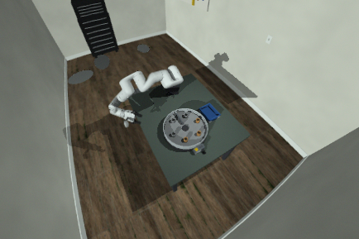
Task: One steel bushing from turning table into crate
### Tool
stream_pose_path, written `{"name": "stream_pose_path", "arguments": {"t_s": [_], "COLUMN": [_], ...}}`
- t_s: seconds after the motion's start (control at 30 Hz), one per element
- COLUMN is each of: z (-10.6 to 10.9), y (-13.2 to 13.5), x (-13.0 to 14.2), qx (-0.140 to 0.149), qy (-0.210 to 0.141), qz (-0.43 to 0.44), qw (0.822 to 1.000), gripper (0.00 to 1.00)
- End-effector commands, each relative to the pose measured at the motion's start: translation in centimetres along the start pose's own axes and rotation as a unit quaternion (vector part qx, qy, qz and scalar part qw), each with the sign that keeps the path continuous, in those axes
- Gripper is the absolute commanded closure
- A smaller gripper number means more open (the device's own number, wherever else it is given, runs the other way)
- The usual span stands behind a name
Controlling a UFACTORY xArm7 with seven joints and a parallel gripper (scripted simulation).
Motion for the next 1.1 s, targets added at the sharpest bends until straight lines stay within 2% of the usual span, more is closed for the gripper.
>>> {"name": "stream_pose_path", "arguments": {"t_s": [0.0,0.7,0.83,1.0,1.07], "z": [0.1,0.0,-0.4,-1.5,-1.6], "y": [-0.1,0.0,0.1,0.2,0.3], "x": [-0.1,-0.1,-0.1,0.0,0.0], "qx": [0.001,0.003,0.008,0.026,0.029], "qy": [-0.001,-0.007,-0.035,-0.118,-0.129], "qz": [0.001,-0.001,-0.010,-0.030,-0.032], "qw": [1.000,1.000,0.999,0.992,0.991], "gripper": [0.00,0.00,0.00,0.00,0.00]}}
Point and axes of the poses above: the point where the finger pads meet when closed, its own z axis back along the fingers, its own y axis across the jaws, x = y × z, the point moved 3 cm from there along z, back along the fingers, and after that the axes turned 13 degrees about z, right-handed, at the moved point
